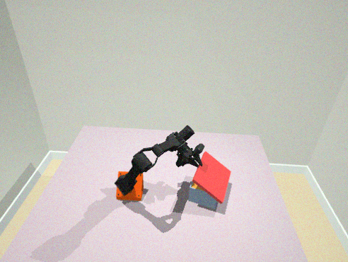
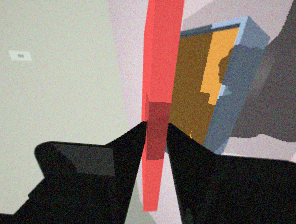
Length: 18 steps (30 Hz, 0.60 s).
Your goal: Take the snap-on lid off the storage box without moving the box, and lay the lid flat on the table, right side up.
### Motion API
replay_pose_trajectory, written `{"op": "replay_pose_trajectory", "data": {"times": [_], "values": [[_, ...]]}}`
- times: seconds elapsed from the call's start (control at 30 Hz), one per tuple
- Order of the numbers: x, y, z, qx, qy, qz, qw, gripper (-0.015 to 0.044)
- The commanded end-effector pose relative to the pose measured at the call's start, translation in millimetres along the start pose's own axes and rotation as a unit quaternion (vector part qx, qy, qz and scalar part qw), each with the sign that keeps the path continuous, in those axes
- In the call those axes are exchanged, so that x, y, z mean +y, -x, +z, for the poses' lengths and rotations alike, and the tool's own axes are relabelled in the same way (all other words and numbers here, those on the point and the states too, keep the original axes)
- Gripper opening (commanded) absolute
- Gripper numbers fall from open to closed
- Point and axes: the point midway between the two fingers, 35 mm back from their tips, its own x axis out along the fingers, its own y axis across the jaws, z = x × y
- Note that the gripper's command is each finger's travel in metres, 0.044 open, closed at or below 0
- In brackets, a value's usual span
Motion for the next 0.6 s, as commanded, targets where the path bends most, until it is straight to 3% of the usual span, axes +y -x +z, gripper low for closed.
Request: {"op": "replay_pose_trajectory", "data": {"times": [0.0, 0.57], "values": [[9, 1, 0, 0.0, -0.003, 0.001, 1.0, 0.0], [36, 3, 0, 0.0, -0.004, 0.001, 1.0, 0.0]]}}
